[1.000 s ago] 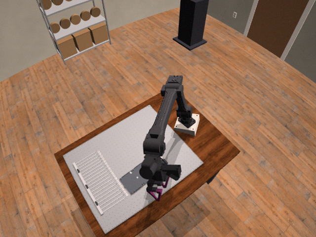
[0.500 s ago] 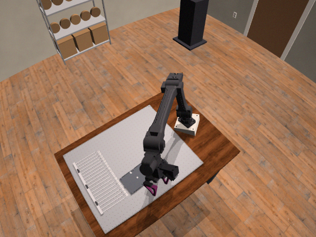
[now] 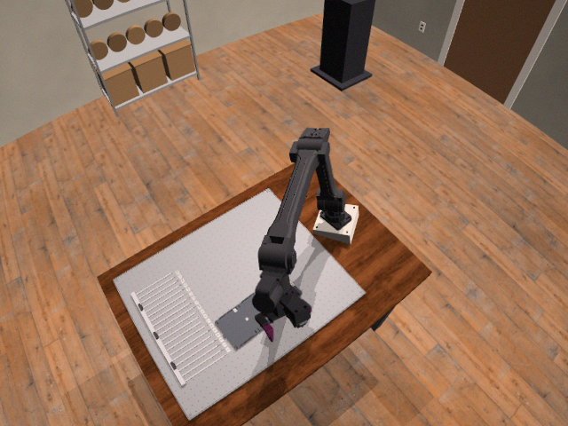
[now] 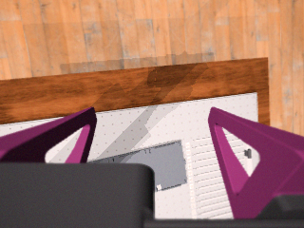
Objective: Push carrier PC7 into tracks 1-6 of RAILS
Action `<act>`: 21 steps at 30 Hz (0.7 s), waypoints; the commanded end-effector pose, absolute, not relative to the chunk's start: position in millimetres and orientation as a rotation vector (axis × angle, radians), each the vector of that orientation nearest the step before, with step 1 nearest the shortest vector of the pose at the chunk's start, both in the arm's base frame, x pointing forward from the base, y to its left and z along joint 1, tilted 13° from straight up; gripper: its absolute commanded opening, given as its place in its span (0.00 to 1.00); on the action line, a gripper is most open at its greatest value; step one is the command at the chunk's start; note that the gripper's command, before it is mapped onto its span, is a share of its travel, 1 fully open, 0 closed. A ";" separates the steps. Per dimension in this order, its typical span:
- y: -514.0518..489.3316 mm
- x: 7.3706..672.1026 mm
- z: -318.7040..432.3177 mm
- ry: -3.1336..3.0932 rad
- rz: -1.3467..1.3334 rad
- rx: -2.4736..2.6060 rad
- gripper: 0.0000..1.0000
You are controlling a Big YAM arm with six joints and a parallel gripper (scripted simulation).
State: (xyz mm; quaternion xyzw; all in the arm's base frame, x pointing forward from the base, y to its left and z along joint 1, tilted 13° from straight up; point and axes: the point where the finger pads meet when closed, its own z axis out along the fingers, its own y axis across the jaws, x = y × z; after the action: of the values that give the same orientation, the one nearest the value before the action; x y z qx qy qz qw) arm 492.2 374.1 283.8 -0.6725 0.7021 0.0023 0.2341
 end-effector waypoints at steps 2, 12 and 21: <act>356.7 489.6 298.9 2.104 0.049 -1.622 1.00; 337.0 481.9 273.0 2.351 0.088 -1.356 1.00; 315.4 470.6 260.2 2.549 0.118 -1.028 1.00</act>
State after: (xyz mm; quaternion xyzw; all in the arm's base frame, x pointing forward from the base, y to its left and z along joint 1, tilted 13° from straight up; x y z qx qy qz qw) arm 469.7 325.9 243.6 -0.4329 0.8818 0.0309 0.1845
